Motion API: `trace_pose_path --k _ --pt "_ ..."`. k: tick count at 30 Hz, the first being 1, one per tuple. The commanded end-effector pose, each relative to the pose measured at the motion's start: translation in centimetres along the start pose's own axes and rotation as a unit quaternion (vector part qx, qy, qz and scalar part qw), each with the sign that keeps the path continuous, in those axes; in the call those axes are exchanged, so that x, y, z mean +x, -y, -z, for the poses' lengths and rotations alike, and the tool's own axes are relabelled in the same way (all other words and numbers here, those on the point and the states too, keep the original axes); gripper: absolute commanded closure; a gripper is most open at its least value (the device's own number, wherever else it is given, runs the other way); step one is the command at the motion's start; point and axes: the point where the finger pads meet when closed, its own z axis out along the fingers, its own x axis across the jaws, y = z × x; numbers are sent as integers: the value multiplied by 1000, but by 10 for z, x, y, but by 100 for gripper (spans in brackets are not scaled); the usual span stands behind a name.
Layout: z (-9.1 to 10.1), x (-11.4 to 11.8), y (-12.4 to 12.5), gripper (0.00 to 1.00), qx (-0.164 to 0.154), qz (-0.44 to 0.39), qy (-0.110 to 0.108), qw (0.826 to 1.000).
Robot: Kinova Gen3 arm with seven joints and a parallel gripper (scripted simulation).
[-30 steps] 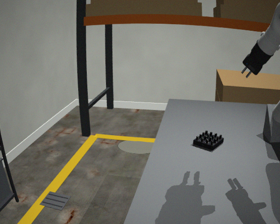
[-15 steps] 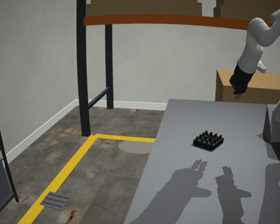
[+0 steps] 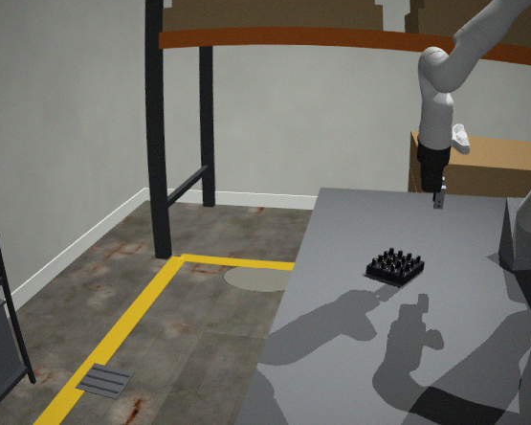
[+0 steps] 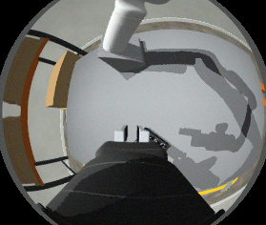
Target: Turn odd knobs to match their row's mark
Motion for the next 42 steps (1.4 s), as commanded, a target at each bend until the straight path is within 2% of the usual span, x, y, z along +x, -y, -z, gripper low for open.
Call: trace_pose_path --k 1,7,13,15,20,26,42 --pt "-27 10 -4 54 22 -31 -41 998" --pt "-57 10 -13 54 36 -138 -102 985" --pt "-75 11 -21 54 45 -216 -148 964" --pt "-75 11 -21 54 45 -216 -148 964" --pt "-84 12 -27 54 50 -260 -174 949" --pt "-89 13 -31 54 53 -289 -192 937" --pt "-91 13 -33 54 54 -299 -198 932"
